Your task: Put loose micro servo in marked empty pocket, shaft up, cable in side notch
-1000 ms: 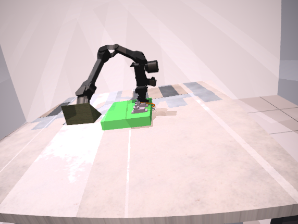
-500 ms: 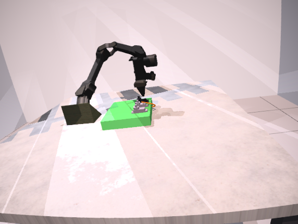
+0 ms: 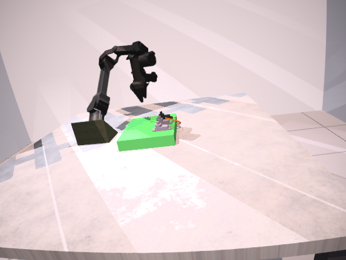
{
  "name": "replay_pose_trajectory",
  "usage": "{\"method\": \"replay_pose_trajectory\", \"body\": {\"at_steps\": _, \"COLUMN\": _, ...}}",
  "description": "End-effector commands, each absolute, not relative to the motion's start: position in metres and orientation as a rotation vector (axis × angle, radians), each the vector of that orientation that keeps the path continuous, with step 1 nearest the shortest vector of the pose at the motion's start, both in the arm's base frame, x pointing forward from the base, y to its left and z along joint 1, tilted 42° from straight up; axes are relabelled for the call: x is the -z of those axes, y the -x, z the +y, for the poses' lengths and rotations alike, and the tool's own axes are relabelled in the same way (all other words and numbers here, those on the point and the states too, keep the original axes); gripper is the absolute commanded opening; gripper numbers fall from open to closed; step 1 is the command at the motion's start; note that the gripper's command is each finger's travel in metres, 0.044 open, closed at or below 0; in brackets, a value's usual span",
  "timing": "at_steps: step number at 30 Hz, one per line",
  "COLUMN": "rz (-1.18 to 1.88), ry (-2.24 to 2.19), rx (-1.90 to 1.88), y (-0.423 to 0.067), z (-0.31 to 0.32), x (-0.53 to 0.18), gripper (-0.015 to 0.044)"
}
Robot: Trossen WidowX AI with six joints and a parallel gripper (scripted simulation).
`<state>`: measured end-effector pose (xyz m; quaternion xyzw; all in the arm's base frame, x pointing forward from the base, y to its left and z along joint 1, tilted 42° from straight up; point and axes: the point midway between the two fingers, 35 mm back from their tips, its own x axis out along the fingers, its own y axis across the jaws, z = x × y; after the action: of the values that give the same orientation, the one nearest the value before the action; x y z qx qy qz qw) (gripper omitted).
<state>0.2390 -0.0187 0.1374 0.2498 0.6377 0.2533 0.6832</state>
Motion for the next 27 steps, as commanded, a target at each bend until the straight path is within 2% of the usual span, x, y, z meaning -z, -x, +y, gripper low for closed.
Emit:
{"method": "replay_pose_trajectory", "body": {"at_steps": 1, "rz": 1.441, "ry": -0.555, "rx": -0.581, "y": -0.231, "z": -0.018, "x": -0.137, "gripper": 0.0440}}
{"method": "replay_pose_trajectory", "body": {"at_steps": 9, "rz": 1.410, "ry": -0.593, "rx": -0.484, "y": -0.235, "z": -0.046, "x": -0.167, "gripper": 0.0440}}
{"method": "replay_pose_trajectory", "body": {"at_steps": 27, "rz": 1.410, "ry": -0.593, "rx": -0.484, "y": -0.235, "z": -0.046, "x": -0.167, "gripper": 0.0440}}
